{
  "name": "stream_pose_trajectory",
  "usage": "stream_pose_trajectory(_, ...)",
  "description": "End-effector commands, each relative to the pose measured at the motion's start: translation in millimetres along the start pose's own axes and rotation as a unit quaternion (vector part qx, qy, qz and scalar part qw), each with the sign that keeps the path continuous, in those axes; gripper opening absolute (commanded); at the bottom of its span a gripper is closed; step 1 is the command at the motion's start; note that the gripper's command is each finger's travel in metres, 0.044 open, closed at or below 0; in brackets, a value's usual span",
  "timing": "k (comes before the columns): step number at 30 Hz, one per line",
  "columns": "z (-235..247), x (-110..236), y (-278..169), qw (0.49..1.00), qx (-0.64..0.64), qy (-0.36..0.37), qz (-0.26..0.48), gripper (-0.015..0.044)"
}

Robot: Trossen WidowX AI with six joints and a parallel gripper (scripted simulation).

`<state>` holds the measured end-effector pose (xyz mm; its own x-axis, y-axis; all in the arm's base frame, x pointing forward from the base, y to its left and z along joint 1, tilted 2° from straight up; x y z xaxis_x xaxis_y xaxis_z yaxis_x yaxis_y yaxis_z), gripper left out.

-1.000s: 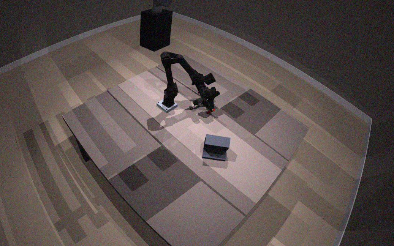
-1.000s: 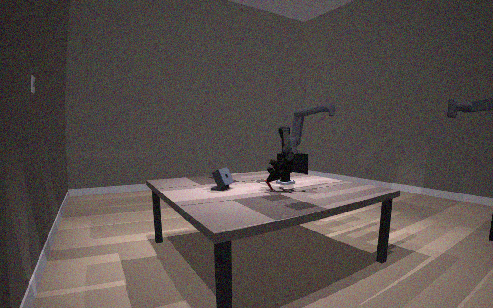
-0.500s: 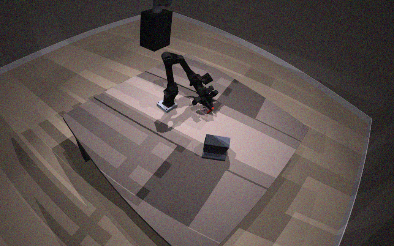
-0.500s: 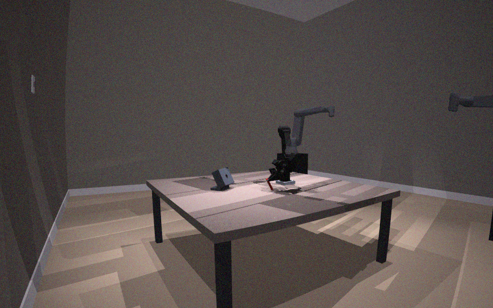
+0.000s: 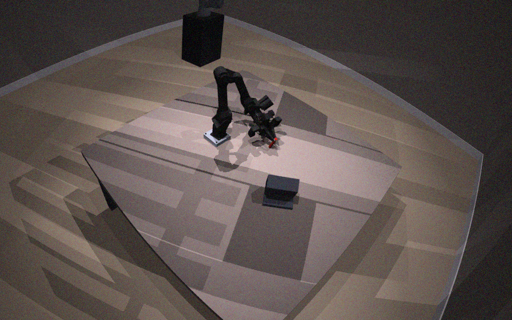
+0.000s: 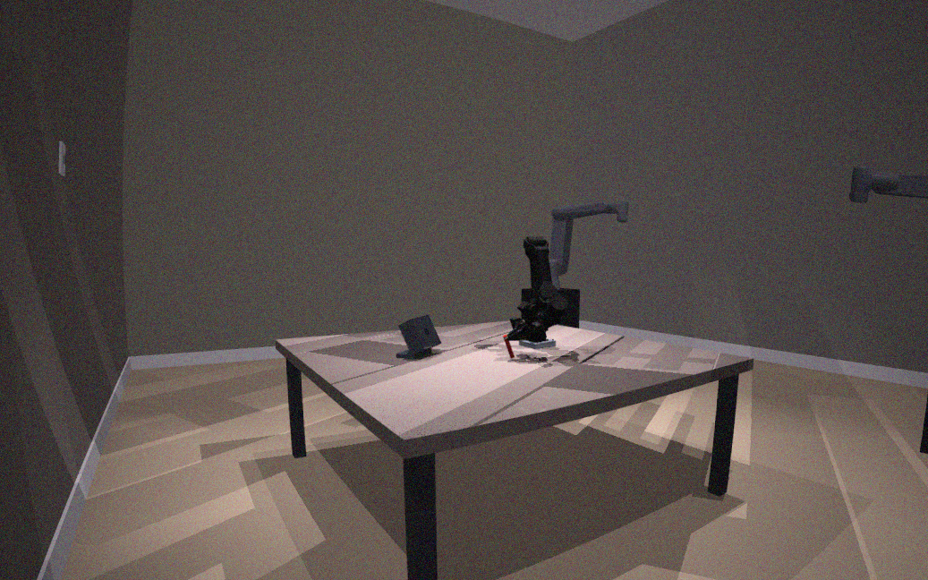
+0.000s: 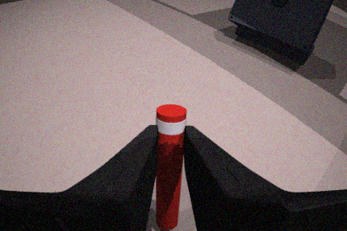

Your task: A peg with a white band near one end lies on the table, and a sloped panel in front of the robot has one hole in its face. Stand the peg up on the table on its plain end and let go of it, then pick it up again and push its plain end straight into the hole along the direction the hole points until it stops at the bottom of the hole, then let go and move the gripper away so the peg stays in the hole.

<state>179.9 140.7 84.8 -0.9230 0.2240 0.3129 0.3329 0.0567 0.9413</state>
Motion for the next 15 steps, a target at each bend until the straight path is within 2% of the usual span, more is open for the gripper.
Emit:
stream_pose_trajectory(1, -0.3, 2.4, -4.2, 1.0, 0.002, -0.004, -0.017, 0.0049)
stream_pose_trajectory(15, 1.1, 9.7, -15.8, 0.997, 0.003, -0.013, -0.076, 0.0049)
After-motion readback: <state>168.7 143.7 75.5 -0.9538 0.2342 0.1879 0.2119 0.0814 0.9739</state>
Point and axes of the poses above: the point midway between the two fingers, 35 mm back from their tips, its own x axis back along the fingers, its own z axis across the jaws, y = z × x, the point moved 5 cm from there along x, back along the fingers, and after that the axes turned 9 degrees about x, right-handed, at the moved point
